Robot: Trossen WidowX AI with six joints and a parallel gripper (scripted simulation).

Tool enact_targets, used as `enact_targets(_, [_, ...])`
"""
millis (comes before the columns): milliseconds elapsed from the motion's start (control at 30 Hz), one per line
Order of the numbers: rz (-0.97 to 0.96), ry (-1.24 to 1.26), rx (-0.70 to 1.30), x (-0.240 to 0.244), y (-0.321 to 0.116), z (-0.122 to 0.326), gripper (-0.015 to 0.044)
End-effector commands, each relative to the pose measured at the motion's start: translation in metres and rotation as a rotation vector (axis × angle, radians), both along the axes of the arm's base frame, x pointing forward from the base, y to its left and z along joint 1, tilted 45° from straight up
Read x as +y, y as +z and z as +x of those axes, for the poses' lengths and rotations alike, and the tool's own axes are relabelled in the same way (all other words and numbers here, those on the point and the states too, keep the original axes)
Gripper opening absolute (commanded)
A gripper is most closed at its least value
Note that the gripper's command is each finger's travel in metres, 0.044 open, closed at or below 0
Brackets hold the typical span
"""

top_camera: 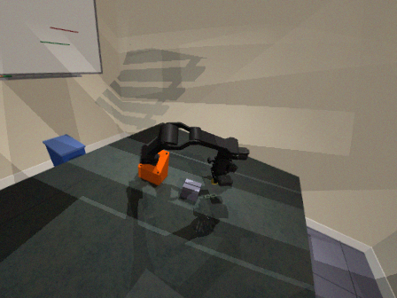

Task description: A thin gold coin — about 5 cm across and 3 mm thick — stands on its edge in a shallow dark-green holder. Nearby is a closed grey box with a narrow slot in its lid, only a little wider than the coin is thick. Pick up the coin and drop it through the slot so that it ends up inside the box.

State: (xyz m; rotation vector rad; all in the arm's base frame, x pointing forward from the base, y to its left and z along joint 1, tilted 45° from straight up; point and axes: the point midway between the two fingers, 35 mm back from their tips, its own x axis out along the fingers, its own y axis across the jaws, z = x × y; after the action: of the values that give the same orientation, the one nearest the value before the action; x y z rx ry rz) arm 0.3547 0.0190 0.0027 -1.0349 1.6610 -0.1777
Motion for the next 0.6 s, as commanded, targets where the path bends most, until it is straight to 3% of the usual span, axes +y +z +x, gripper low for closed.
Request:
enact_targets(0, [0.005,-0.081,-0.076,0.0023,-0.0010,0.0013,0.0000])
enact_targets(367, [0.004,-0.343,-0.332,0.0058,-0.0034,0.0060,0.0000])
enact_targets(567, [0.004,-0.359,-0.347,0.0059,-0.0033,0.0059,0.0000])
